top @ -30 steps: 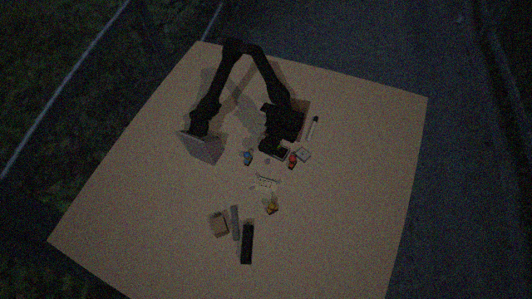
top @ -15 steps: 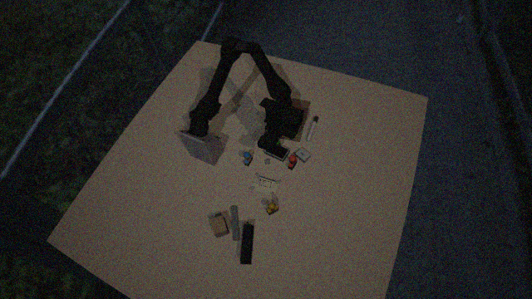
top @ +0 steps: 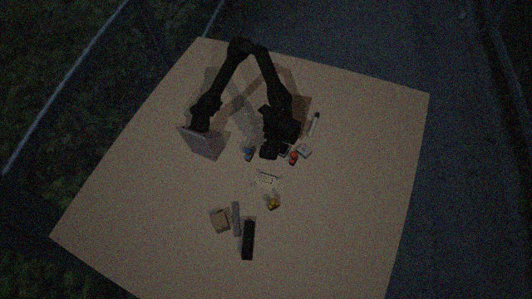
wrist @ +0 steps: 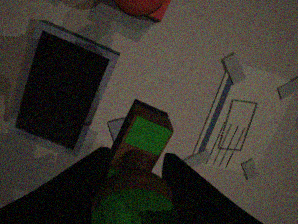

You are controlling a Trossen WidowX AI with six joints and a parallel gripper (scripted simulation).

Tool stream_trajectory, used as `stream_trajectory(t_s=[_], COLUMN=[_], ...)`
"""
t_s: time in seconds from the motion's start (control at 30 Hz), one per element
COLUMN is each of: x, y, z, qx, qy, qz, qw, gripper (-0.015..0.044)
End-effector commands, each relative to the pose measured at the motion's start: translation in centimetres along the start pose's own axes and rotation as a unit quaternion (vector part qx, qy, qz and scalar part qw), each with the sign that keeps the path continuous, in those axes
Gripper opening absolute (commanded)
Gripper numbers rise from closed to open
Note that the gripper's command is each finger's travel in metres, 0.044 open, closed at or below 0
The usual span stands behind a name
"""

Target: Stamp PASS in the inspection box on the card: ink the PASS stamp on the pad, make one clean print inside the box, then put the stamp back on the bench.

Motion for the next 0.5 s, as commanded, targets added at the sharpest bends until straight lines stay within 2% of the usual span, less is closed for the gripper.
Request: stream_trajectory(t_s=[0.0,0.47], x=[0.7,3.9], y=[0.1,-0.2], z=[-2.7,-8.7], qx=[0.006,0.004], qy=[0.045,0.149], qz=[-0.002,-0.005], qw=[0.999,0.989], gripper=[0.0000,0.0000])
Point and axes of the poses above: the point midway between the two fingers, 35 mm back from their tips, its own y axis back along the fingers, its own z axis across the jaws, x = y × z, the point moved 8 cm from there along y, back along the fingers, and after that the axes turned 13 degrees about y, right-handed, at the moved point
